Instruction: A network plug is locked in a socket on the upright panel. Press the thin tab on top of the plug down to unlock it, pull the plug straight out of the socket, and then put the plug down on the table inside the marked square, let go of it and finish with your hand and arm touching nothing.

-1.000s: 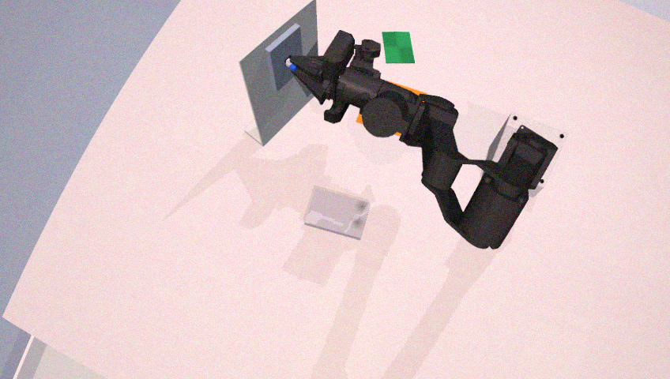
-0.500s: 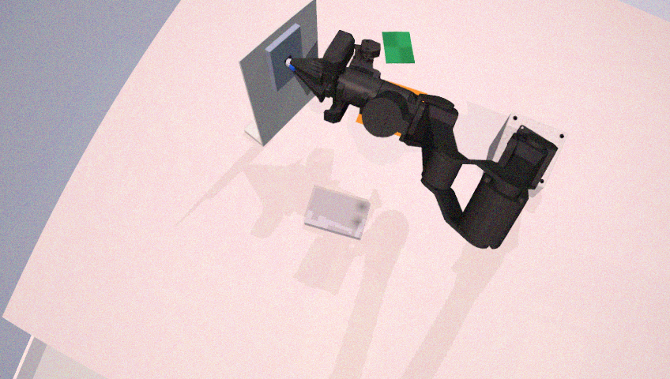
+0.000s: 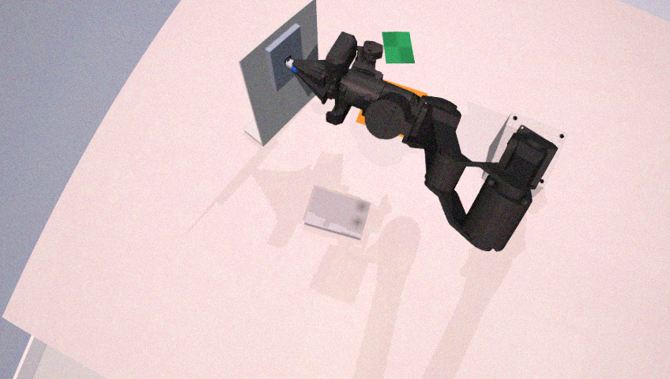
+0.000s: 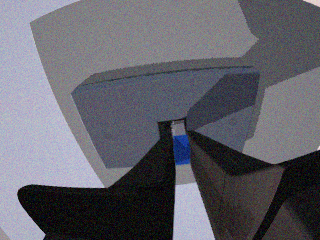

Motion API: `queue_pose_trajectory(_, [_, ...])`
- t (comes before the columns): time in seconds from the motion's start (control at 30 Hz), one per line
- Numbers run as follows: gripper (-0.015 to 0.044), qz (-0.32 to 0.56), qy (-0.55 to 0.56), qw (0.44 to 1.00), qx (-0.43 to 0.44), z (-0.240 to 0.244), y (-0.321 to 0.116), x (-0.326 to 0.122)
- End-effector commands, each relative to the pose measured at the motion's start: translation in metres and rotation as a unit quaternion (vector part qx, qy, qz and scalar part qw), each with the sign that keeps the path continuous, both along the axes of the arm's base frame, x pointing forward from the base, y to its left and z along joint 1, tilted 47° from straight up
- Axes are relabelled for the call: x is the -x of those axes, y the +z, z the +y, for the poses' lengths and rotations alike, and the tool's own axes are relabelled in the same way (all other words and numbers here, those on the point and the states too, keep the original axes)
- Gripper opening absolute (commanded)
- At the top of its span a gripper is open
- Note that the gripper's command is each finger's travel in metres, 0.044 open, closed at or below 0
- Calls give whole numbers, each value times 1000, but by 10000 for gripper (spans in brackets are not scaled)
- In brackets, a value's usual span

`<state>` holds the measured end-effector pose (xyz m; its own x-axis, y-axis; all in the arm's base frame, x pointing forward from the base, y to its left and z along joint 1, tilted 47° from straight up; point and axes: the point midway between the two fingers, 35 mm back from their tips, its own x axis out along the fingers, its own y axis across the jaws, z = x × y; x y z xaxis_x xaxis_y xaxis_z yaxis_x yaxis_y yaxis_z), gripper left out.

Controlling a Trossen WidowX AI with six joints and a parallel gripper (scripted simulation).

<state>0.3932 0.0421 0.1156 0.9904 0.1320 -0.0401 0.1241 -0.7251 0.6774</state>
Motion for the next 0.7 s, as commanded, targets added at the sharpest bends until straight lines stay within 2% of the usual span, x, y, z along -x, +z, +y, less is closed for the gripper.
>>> queue_pose_trajectory(0.0, [0, 0, 1, 1000, 1, 0, 1, 4])
queue_pose_trajectory(0.67, [0, 0, 1, 1000, 1, 1, 4, 15])
